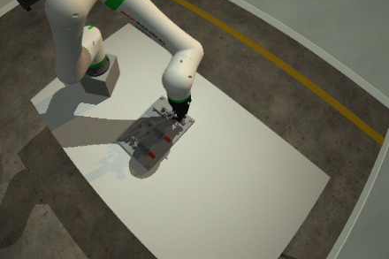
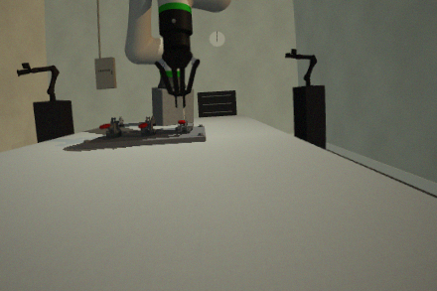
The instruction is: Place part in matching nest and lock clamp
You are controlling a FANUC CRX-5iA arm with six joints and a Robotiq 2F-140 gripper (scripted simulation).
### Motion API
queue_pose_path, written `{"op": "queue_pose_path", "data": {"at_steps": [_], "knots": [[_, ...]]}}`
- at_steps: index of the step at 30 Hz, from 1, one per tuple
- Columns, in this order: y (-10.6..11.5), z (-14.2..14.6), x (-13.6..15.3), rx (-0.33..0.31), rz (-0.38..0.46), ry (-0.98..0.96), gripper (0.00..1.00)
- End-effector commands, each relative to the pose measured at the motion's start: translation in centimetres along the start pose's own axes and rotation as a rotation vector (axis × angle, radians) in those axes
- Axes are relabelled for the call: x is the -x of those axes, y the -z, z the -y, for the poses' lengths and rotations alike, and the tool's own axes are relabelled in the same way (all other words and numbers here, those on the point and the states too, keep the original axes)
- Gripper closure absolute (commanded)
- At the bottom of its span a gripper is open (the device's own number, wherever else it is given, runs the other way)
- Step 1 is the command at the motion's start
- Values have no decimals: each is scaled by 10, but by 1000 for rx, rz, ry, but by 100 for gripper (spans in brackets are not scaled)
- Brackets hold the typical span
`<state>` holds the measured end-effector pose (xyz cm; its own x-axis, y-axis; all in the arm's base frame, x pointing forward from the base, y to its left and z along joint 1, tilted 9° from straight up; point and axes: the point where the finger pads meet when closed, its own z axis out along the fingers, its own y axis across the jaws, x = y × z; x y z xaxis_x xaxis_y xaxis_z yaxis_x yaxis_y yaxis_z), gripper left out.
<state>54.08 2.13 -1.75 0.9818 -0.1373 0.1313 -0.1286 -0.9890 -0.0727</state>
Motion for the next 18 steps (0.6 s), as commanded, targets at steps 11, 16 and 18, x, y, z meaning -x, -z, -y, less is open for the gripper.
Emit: {"op": "queue_pose_path", "data": {"at_steps": [11, 16, 18], "knots": [[-2, 0, 0, 0, 0, 0, 100], [-2, 0, 0, 0, 0, 0, 100], [-2, 0, 0, 0, 0, 0, 100]]}}
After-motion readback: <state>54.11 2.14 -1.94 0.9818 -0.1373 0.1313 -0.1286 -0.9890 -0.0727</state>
